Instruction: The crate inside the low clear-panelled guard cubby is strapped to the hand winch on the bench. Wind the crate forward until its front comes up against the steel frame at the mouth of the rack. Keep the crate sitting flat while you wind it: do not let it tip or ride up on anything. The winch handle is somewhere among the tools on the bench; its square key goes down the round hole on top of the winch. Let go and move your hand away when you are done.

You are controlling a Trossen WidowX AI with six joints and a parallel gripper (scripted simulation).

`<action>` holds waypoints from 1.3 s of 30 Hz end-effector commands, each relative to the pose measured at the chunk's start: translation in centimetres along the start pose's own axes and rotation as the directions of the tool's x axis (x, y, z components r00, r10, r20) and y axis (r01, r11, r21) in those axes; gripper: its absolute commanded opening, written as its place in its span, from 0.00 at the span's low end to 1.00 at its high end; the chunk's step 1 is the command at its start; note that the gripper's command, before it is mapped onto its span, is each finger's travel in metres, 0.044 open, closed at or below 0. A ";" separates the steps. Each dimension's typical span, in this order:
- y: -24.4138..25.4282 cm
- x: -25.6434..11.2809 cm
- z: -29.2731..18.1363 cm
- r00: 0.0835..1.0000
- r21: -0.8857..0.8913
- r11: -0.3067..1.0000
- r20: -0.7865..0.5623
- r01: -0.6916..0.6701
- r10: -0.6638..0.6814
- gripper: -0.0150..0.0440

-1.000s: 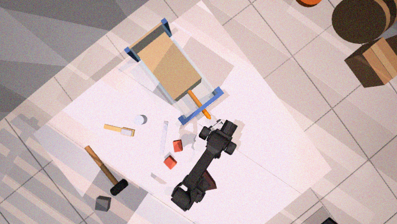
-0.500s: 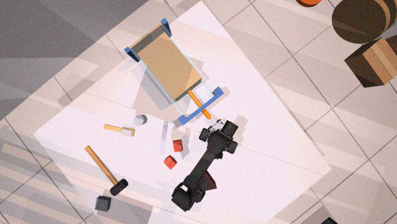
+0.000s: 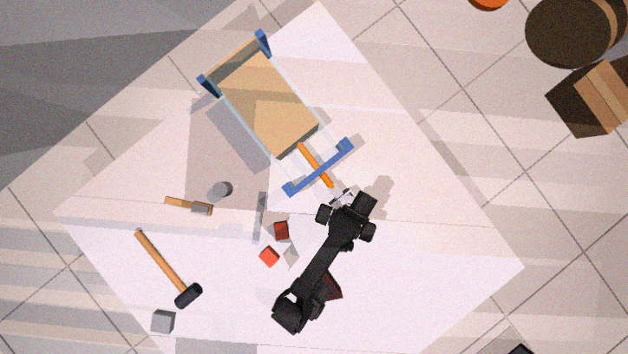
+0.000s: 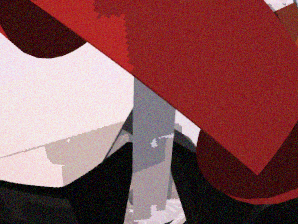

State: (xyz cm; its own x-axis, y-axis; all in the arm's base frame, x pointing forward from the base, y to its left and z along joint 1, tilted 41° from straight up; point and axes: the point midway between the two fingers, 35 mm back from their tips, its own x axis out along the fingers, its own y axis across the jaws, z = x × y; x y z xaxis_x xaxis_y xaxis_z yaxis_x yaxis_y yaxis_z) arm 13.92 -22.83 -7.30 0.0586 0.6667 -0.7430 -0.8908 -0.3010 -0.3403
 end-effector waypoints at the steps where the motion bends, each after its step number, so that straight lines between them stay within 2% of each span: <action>1: 0.0 0.4 0.0 1.000 0.013 1.000 0.006 -0.014 0.014 0.25; 24: -0.4 0.5 0.0 1.000 0.157 0.988 0.012 -0.005 0.003 0.25; 39: -0.2 0.5 0.0 1.000 0.117 0.993 0.010 -0.007 0.006 0.25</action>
State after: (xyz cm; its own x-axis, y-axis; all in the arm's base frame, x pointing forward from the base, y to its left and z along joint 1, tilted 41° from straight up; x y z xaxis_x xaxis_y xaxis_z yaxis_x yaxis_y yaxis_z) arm 14.26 -22.66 -7.19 0.0573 0.6695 -0.7406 -0.9415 -0.2105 -0.2631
